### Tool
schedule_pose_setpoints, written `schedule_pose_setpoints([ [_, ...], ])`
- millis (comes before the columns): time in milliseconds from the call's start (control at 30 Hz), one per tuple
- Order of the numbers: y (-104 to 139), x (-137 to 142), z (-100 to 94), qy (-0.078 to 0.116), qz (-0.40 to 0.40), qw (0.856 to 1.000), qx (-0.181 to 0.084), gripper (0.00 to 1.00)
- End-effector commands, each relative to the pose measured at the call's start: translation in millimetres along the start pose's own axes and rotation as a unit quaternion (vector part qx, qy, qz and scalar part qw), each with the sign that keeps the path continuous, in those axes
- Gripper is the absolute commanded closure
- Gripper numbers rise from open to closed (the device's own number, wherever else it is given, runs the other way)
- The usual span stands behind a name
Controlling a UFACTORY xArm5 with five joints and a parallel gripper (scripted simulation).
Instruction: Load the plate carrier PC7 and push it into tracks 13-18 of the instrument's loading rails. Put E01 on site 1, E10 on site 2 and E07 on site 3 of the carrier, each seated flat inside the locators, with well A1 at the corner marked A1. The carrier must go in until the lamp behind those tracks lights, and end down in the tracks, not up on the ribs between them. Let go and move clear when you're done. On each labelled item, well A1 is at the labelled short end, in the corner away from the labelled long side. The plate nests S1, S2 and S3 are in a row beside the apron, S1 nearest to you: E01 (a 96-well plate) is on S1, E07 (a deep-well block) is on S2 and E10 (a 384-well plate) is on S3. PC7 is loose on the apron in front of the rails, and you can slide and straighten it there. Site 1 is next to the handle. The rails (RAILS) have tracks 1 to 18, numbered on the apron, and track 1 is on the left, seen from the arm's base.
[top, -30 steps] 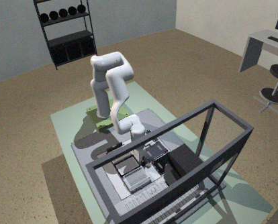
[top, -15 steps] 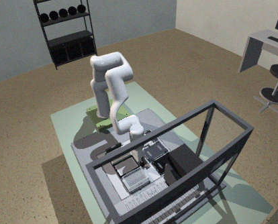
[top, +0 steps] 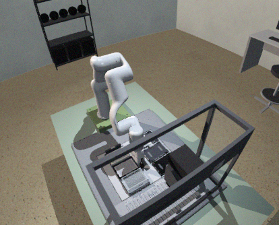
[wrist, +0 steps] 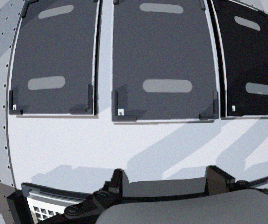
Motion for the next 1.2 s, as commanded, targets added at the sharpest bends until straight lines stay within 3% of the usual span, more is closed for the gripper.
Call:
schedule_pose_setpoints([
  [0,2.2,2.0,-1.4,-0.001,0.0,1.0,0.01,0.0],
  [1167,17.2,6.0,-1.1,-0.001,0.0,1.0,0.01,0.0],
])
Point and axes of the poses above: the point where the finger pads meet when closed, its own z axis out along the fingers, its own x axis across the jaws, y = z × x, the point moved 2 cm from there along -z, back along the fingers, and after that the axes turned 15 degrees about z, right-handed, at the moved point
